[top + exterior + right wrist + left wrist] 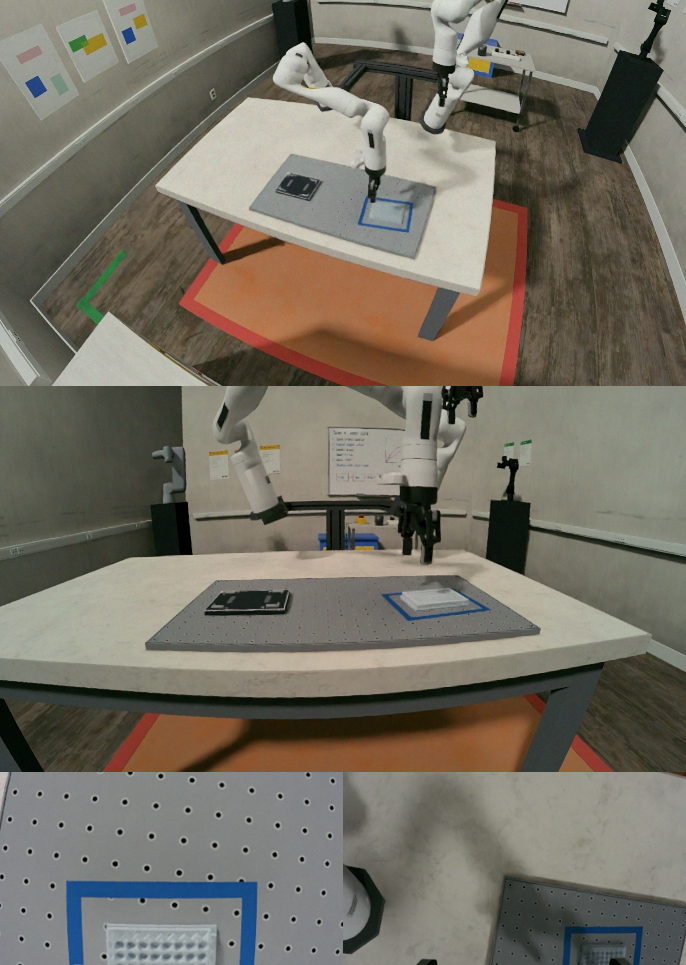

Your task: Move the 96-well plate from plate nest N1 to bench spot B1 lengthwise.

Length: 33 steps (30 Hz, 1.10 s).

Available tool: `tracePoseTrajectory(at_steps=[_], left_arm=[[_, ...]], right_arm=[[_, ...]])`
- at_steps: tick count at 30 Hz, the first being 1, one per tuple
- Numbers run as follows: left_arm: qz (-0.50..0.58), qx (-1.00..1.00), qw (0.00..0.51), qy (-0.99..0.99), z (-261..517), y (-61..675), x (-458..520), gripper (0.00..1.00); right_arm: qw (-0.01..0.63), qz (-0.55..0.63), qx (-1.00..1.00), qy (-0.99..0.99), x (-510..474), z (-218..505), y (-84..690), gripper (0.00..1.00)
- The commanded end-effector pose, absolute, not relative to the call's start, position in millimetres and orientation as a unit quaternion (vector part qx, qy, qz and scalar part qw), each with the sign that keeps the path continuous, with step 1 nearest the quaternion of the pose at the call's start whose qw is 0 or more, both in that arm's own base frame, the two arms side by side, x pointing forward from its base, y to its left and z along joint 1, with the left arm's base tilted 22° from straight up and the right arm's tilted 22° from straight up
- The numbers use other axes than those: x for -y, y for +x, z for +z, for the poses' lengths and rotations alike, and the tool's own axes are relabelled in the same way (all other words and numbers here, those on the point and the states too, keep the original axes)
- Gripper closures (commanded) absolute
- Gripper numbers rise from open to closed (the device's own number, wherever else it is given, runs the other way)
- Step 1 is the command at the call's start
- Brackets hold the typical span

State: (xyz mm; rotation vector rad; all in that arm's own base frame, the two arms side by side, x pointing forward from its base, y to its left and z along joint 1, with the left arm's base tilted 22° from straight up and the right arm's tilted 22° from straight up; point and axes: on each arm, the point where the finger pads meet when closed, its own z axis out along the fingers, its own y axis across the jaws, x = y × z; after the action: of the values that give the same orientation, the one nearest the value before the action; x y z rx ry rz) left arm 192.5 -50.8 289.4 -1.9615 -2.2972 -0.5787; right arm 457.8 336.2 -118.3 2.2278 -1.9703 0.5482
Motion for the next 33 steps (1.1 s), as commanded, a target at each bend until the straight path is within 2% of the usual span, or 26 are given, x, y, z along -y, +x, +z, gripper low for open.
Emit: tracePoseTrajectory(at_steps=[1,33], left_arm=[[-0.188,0.746,0.033,-0.637,289.7,192.7,51.0,0.002],[-0.188,0.746,0.033,-0.637,289.7,192.7,51.0,0.002]], right_arm=[[0.057,0.181,0.65,0.736,-336.2,-116.7,458.1,0.002],[0.057,0.181,0.65,0.736,-327.4,-113.8,457.2,0.002]])
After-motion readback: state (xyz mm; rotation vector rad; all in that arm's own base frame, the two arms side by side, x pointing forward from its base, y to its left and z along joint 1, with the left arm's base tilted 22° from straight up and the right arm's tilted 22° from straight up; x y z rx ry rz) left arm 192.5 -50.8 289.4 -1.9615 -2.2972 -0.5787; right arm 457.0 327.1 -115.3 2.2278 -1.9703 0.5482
